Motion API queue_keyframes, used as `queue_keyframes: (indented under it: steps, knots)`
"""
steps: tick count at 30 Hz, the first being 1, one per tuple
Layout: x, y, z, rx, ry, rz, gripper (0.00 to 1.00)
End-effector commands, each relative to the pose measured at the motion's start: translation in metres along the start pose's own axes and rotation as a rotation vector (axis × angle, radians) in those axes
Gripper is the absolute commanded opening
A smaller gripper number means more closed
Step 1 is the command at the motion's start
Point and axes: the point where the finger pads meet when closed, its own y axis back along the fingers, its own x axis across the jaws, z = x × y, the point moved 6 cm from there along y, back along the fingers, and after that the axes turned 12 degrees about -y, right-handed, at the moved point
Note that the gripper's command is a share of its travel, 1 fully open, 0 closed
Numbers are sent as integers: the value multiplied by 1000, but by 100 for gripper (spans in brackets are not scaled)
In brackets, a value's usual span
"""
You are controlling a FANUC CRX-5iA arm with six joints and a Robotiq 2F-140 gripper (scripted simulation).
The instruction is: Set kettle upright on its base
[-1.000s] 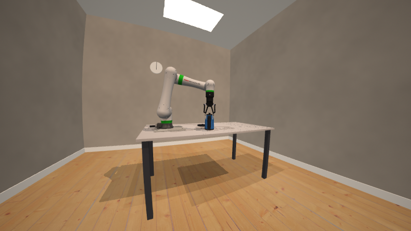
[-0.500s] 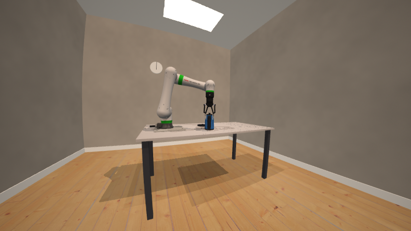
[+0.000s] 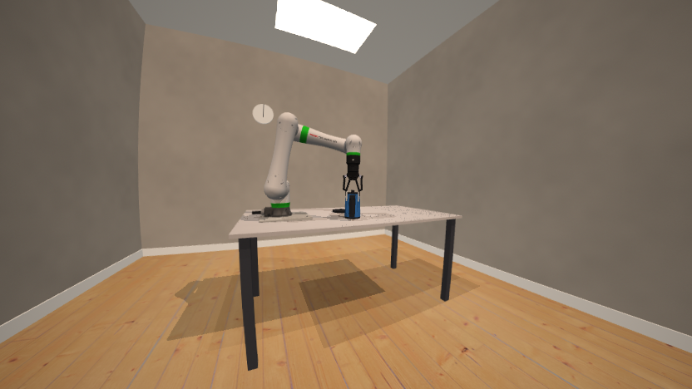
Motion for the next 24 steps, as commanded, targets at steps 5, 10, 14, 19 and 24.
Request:
queue_keyframes:
  steps: [5,10,14,19,24]
  knots:
    - [0,0,0,0,0,0,47]
    - [0,0,0,0,0,0,0]
    - [0,0,0,0,0,0,0]
    - [0,0,0,0,0,0,0]
    - [0,0,0,0,0,0,0]
